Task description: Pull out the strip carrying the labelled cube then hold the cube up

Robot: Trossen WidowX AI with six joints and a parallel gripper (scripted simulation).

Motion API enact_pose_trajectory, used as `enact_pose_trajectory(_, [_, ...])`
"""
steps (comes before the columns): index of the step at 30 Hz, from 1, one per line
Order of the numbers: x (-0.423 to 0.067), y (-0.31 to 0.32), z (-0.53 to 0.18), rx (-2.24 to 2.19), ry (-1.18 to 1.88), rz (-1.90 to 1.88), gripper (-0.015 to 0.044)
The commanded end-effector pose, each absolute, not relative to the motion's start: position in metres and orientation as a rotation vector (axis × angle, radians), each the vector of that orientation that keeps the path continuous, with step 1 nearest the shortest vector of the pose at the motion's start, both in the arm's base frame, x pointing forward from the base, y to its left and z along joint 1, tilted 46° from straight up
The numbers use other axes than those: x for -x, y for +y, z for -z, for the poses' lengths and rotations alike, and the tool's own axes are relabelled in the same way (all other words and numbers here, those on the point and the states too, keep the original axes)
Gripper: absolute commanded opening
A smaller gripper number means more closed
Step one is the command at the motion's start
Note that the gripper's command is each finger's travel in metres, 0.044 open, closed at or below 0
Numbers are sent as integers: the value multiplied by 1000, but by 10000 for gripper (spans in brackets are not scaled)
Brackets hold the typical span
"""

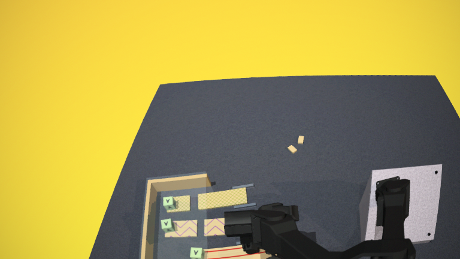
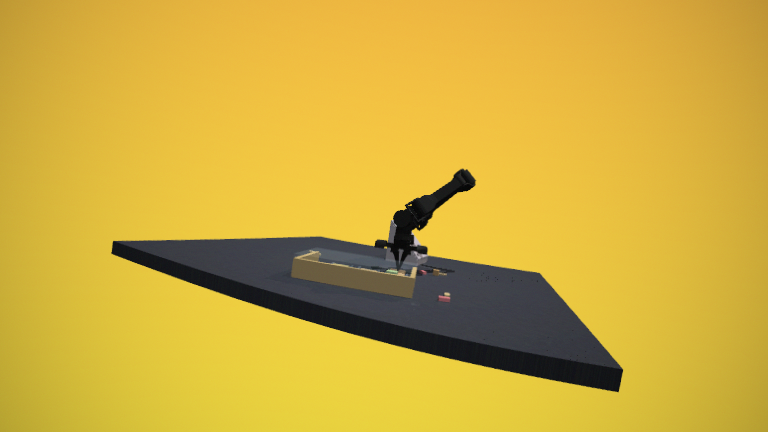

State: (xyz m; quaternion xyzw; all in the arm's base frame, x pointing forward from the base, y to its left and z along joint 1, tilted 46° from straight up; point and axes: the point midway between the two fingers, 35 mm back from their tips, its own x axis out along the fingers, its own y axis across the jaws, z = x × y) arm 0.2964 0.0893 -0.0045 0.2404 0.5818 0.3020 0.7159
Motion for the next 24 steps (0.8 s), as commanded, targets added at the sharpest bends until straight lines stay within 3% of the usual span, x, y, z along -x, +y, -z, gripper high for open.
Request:
enact_pose_trajectory(1, [-281,92,12,-538,1321,-671,0])
enact_pose_trajectory(24, [-253,92,17,-538,1322,-671,0])
